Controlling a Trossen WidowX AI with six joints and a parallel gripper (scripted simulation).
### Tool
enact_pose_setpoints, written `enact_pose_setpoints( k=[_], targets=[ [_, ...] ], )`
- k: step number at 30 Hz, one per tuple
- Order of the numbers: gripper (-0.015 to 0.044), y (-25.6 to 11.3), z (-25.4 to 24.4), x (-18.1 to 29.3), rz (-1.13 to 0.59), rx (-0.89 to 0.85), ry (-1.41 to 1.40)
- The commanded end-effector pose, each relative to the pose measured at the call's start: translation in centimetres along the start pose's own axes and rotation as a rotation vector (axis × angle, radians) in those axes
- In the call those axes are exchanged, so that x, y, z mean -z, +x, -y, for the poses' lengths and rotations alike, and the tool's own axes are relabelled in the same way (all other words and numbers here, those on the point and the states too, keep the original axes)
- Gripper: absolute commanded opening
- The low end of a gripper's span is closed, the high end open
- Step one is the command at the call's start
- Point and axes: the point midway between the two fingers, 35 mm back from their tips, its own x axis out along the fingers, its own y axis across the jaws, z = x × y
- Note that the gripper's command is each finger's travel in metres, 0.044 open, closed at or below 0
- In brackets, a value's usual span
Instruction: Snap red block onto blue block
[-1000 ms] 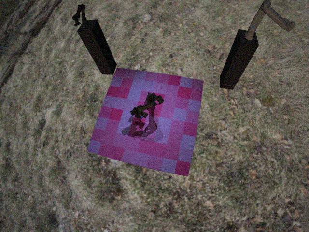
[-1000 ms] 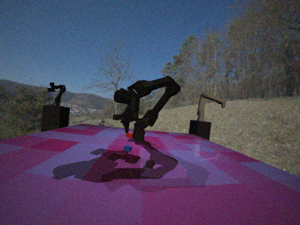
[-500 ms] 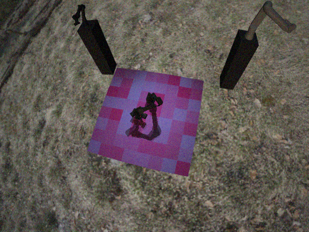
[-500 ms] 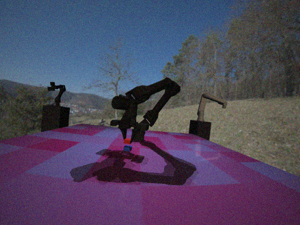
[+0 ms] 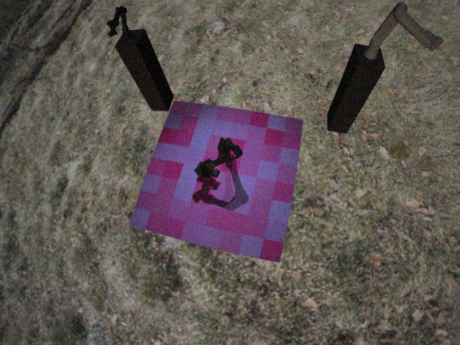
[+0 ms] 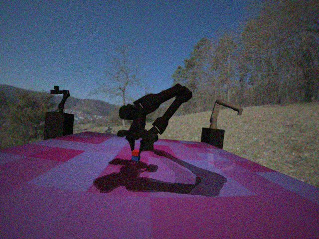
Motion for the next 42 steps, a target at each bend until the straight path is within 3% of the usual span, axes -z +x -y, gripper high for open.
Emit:
enact_pose_setpoints(
  k=[1, 24, 32, 39, 42],
  targets=[
    [0.0000, 0.1, -0.1, -0.1, 0.003, -0.005, 0.003],
    [0.0000, 0.5, -0.1, -0.1, 0.002, 0.000, 0.002],
    [0.0210, 0.5, -0.1, -0.1, 0.002, 0.000, 0.002],
    [0.0220, 0.5, -0.1, -0.1, 0.002, 0.000, 0.002],
    [0.0220, -1.9, 0.1, -0.5, 0.003, 0.003, 0.003]
  ],
)
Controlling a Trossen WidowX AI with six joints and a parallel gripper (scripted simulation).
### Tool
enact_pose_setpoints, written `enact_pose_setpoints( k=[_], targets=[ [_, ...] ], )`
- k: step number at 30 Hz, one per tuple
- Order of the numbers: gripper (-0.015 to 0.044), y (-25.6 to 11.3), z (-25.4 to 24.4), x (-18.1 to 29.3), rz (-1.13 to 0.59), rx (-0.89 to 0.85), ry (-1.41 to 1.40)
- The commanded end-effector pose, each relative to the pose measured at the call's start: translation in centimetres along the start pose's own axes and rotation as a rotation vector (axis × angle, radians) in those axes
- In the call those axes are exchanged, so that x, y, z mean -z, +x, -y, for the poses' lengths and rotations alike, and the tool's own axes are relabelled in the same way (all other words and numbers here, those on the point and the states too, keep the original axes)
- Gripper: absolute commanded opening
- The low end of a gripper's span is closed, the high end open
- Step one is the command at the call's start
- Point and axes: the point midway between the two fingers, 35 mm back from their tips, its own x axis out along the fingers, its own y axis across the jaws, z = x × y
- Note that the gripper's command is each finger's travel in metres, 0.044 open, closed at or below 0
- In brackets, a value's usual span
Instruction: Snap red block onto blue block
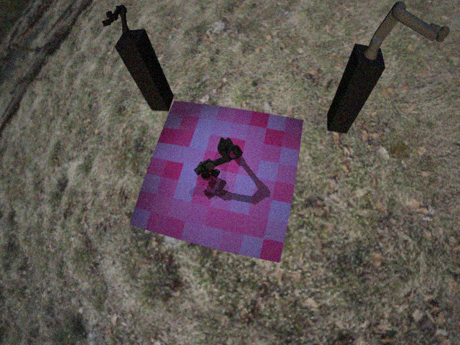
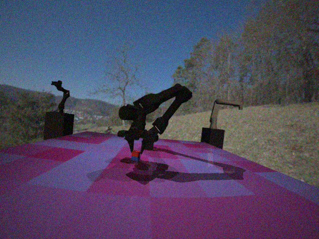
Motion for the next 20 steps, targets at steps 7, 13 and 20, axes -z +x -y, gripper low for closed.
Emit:
enact_pose_setpoints(
  k=[7, 13, 20],
  targets=[
    [0.0220, -9.7, 0.2, 0.0, 0.012, 0.006, -0.004],
    [0.0220, -9.7, 0.3, -0.5, 0.013, 0.006, -0.004],
    [0.0220, -9.7, 0.3, -0.5, 0.013, 0.006, -0.004]
  ],
)
